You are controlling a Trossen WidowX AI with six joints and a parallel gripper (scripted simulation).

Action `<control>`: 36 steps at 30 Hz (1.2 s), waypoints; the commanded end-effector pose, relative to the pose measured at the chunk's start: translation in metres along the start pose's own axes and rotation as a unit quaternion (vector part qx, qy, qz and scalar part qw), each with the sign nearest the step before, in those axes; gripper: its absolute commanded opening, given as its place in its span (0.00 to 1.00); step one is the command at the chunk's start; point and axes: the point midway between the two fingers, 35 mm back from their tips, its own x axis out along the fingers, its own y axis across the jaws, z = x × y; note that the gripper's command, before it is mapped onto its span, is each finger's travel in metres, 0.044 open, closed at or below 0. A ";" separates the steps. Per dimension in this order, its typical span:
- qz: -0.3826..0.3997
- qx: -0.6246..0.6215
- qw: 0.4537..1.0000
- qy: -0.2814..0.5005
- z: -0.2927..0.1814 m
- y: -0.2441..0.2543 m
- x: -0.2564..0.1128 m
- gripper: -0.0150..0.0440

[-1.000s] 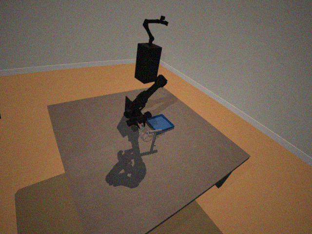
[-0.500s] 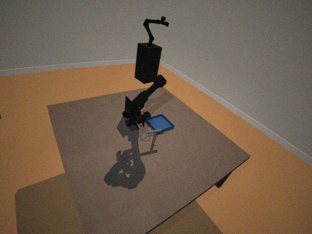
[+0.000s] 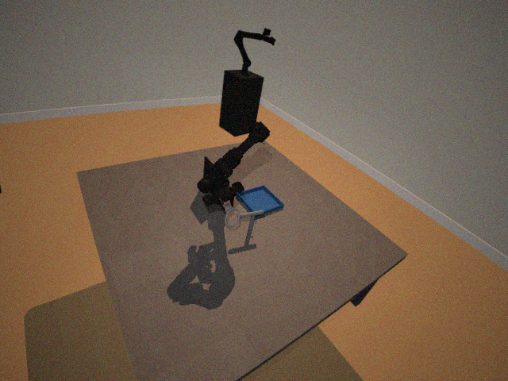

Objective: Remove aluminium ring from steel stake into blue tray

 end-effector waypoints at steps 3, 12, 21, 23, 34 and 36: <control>-0.001 -0.004 1.000 -0.003 0.002 -0.003 -0.003 0.25; -0.002 -0.004 1.000 -0.003 0.003 -0.006 -0.006 0.25; -0.003 -0.004 1.000 -0.003 0.007 -0.002 -0.019 0.25; -0.003 -0.004 1.000 -0.003 0.008 -0.001 -0.022 0.25; -0.003 -0.003 1.000 -0.003 0.013 0.004 -0.037 0.25; -0.004 -0.003 1.000 -0.003 0.013 0.005 -0.040 0.25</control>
